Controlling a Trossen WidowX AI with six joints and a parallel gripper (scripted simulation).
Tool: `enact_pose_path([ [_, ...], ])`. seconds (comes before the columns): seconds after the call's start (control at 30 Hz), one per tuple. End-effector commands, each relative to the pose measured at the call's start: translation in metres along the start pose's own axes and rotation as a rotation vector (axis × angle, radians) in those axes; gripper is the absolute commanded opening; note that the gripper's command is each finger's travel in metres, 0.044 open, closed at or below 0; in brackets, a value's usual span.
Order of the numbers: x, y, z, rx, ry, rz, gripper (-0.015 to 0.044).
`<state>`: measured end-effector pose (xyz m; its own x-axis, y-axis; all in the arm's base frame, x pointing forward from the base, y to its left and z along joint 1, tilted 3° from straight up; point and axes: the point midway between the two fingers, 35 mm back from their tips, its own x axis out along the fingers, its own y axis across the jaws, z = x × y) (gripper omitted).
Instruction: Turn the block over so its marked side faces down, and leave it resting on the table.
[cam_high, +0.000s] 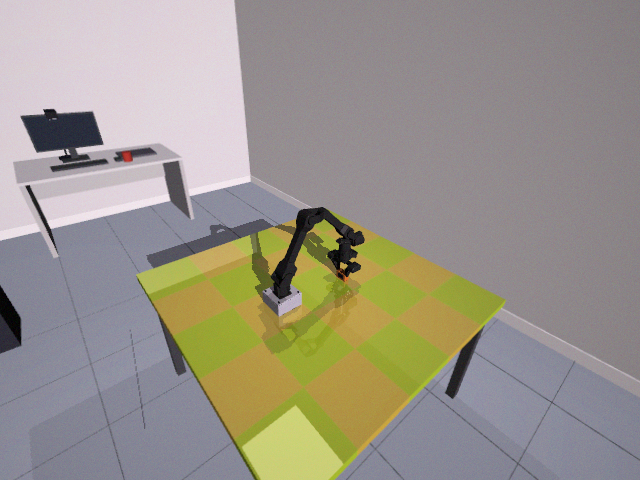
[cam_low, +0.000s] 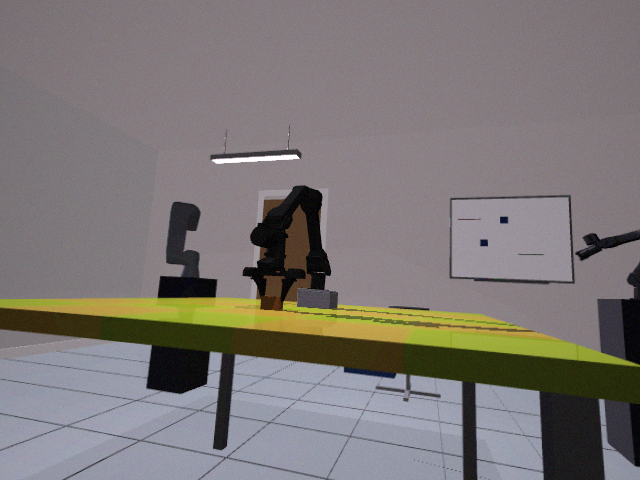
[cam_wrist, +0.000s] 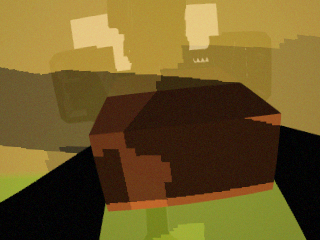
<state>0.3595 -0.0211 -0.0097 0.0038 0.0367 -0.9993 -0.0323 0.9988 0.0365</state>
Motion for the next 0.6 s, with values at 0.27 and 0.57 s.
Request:
enact_pose_path([
  [0.27, 0.001, -0.001, 0.000, 0.001, 0.000, -0.004, 0.0183],
  [0.57, -0.010, -0.001, 0.000, 0.001, 0.000, -0.004, 0.0064],
])
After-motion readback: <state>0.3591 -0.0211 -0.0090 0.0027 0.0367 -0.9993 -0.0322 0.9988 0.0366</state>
